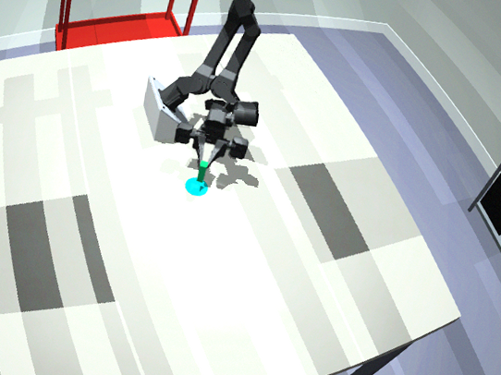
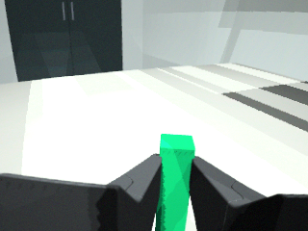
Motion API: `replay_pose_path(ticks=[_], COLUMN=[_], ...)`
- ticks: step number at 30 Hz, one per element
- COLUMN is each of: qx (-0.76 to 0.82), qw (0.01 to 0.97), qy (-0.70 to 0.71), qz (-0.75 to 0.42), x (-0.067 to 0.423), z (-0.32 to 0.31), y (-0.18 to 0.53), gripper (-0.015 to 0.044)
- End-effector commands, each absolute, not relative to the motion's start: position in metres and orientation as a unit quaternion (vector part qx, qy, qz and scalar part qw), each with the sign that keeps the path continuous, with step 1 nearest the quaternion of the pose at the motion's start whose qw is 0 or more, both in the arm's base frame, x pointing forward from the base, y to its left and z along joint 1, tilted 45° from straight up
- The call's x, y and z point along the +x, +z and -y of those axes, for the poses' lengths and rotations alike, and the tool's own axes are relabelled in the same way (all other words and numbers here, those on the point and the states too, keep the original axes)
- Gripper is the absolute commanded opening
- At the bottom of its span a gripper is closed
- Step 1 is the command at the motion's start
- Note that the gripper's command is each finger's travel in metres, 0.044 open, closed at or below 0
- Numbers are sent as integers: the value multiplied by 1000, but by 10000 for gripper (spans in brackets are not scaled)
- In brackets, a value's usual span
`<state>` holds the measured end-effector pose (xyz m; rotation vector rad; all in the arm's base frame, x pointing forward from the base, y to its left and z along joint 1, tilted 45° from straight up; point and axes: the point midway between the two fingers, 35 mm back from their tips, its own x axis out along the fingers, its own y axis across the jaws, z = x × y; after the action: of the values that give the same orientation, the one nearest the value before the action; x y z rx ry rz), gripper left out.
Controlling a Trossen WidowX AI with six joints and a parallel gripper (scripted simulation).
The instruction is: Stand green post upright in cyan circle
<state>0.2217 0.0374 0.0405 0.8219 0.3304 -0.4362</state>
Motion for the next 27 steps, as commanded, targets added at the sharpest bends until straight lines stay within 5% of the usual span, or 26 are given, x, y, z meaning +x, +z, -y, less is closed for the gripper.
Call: replay_pose_path(ticks=[1,27], qx=[392,390], qw=[882,884], qy=[-211,-208], qz=[-155,-150], x=[219,217], z=[-39,-56], y=[36,17], gripper=[23,23])
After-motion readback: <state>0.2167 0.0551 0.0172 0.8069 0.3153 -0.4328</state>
